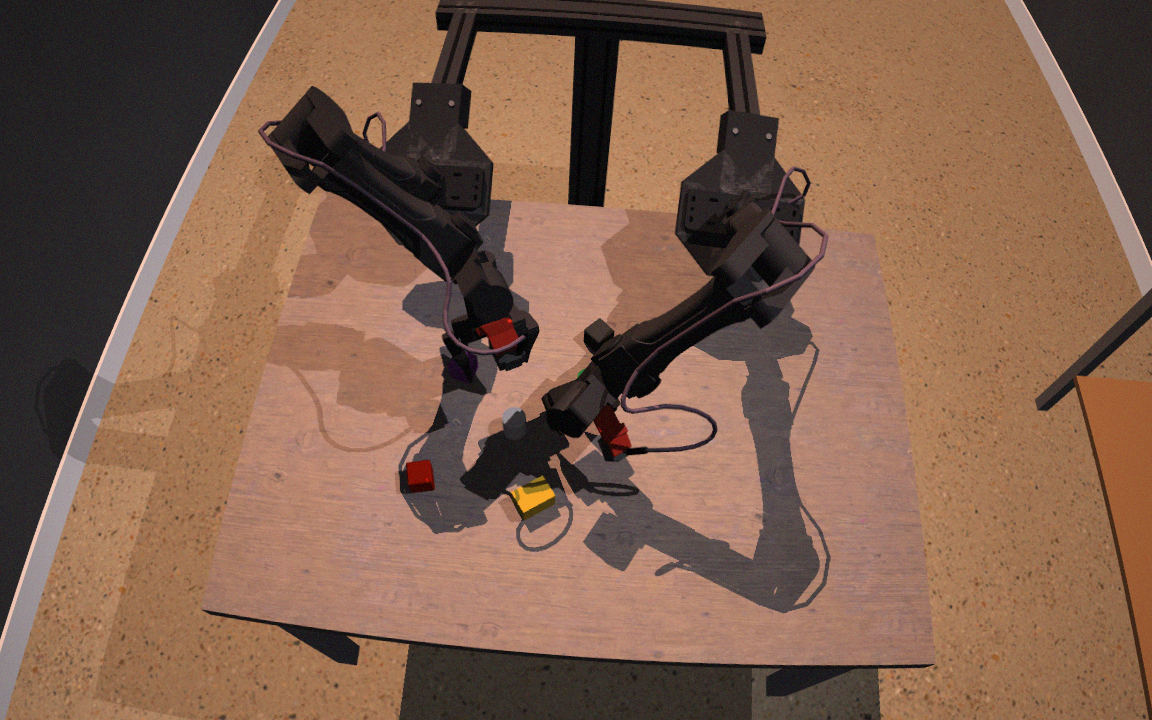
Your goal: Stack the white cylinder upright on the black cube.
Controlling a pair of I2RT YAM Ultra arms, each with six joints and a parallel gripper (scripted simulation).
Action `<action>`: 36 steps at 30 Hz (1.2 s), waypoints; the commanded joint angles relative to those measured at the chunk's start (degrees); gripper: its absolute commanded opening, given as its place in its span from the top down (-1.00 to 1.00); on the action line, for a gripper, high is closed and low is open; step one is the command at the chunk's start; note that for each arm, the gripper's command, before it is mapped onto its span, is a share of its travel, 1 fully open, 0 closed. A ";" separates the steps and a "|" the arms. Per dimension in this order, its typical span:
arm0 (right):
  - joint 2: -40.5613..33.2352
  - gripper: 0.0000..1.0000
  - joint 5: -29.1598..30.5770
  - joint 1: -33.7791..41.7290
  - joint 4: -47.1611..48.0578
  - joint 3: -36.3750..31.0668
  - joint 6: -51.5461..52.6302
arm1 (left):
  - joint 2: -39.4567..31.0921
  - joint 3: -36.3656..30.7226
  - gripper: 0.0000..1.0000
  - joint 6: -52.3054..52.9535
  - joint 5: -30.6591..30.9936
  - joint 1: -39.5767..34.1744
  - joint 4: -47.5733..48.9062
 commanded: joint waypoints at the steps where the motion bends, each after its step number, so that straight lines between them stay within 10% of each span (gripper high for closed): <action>1: -0.23 -1.00 -0.14 0.00 0.43 1.68 -0.09 | 2.73 5.64 -0.28 -10.62 5.84 0.83 -6.16; 12: -0.23 -1.00 -0.14 0.00 0.43 1.68 -0.09 | 10.15 20.56 -0.28 -26.27 13.93 0.22 -15.70; 36: -0.23 -1.00 -0.14 0.00 0.43 1.68 -0.09 | 13.92 22.92 -0.28 -27.07 12.80 -1.31 -12.44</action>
